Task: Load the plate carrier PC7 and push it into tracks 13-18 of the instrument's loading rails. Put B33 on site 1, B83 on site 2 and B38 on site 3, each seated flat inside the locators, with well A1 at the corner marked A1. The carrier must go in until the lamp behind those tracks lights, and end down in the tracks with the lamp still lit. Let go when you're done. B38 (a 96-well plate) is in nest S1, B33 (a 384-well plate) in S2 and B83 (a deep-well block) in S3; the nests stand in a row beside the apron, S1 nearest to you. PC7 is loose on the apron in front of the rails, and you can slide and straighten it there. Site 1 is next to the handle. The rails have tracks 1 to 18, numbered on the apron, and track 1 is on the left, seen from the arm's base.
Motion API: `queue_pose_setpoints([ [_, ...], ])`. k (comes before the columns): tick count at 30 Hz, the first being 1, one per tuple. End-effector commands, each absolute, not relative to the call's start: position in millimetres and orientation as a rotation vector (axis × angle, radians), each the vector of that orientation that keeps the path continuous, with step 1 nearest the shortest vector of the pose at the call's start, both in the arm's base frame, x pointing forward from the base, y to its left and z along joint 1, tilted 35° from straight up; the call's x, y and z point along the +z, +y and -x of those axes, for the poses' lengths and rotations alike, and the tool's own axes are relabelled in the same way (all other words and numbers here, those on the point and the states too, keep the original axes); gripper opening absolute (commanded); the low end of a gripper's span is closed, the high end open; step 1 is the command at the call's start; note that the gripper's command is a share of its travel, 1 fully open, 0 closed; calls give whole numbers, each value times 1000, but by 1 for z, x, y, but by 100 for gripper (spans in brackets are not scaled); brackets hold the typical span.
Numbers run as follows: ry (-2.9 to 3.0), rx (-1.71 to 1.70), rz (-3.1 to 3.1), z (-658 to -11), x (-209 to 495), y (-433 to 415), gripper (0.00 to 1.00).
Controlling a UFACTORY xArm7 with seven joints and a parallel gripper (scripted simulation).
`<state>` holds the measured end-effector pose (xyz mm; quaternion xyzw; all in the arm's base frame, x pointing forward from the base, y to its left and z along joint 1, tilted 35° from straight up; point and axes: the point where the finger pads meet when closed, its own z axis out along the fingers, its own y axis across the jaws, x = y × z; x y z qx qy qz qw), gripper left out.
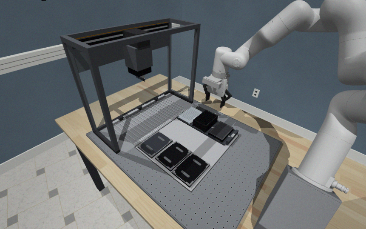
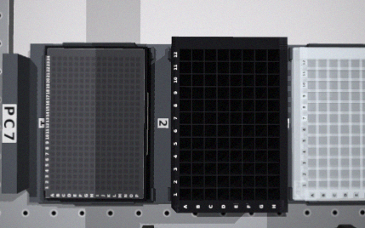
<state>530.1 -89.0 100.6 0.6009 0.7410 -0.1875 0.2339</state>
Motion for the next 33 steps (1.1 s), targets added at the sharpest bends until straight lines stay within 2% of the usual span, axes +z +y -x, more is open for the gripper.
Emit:
queue_pose_setpoints([
  [1,2036,-510,-1647,-534,111,-100,100],
  [22,2036,-510,-1647,-539,126,-121,100],
  [33,2036,-510,-1647,-541,111,-132,100],
])
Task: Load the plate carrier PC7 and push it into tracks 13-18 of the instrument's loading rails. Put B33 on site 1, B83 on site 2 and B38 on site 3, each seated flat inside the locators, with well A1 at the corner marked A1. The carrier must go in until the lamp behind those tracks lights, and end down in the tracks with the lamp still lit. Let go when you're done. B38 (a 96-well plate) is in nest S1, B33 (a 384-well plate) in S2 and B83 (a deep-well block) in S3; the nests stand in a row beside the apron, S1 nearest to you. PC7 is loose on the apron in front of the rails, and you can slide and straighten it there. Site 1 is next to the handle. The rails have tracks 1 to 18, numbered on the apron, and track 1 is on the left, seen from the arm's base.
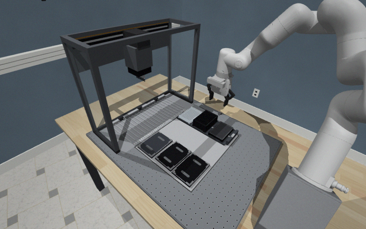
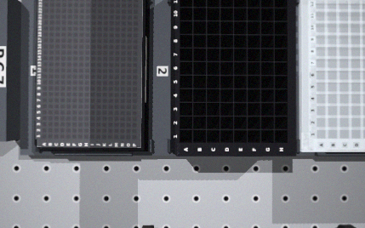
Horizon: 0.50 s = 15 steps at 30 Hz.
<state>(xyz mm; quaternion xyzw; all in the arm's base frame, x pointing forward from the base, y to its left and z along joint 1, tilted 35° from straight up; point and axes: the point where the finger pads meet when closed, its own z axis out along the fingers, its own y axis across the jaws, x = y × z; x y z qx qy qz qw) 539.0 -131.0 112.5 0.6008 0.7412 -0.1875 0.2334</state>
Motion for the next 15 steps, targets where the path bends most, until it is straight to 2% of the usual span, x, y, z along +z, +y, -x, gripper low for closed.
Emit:
queue_pose_setpoints([
  [1,2036,-510,-1647,-541,109,-132,100],
  [15,2036,-510,-1647,-544,93,-144,100],
])
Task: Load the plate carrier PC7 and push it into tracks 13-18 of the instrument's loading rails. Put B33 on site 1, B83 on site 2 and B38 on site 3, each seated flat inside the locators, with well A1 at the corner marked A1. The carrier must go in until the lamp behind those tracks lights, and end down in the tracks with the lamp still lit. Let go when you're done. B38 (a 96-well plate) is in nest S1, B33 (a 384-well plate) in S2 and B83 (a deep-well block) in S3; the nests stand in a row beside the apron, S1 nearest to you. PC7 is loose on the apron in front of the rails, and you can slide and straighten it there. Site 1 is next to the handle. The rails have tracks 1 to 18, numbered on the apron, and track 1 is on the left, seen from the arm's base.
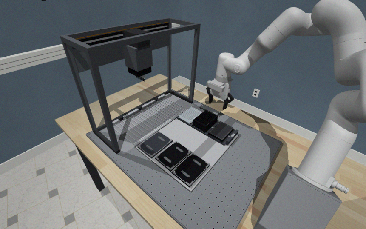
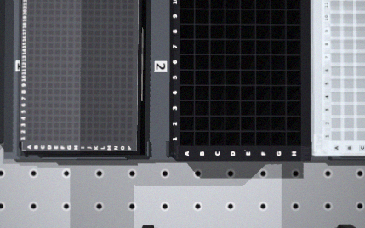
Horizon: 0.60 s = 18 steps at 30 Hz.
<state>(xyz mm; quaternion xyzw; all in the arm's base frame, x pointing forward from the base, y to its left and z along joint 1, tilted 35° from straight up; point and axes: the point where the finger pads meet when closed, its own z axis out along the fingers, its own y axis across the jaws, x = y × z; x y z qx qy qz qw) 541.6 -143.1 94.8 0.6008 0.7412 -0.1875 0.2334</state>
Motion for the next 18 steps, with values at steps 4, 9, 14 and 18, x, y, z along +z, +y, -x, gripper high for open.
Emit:
queue_pose_setpoints([
  [4,2036,-510,-1647,-544,88,-147,100],
  [9,2036,-510,-1647,-545,84,-150,100],
  [14,2036,-510,-1647,-546,77,-155,100],
  [18,2036,-510,-1647,-547,71,-159,100],
])
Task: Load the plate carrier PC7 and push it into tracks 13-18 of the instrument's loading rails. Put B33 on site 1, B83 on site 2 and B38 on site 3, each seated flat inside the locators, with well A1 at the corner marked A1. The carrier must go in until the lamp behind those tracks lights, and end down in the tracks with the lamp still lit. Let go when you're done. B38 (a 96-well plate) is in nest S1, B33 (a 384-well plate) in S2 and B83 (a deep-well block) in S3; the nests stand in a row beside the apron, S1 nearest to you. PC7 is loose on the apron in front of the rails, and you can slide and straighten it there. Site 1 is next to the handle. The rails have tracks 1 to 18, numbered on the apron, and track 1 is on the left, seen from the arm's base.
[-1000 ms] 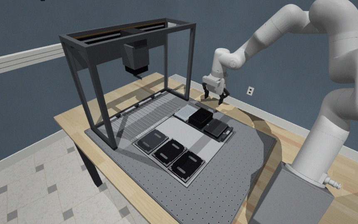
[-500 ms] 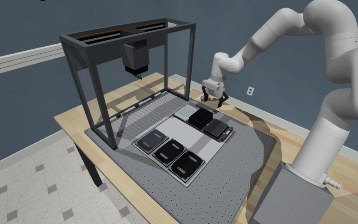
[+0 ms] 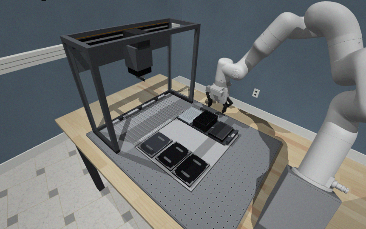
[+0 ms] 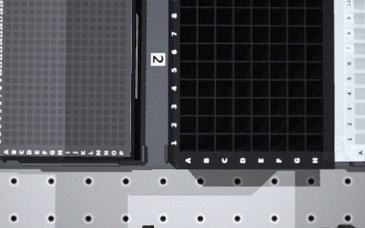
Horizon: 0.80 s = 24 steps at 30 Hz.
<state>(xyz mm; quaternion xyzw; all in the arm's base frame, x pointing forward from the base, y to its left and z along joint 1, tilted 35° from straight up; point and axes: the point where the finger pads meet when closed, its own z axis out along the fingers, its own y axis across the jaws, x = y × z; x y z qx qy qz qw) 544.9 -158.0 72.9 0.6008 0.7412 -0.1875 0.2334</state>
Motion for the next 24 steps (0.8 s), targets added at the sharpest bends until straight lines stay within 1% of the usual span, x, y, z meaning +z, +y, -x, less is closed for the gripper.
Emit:
queue_pose_setpoints([
  [1,2036,-510,-1647,-547,70,-160,100],
  [24,2036,-510,-1647,-550,48,-174,100],
])
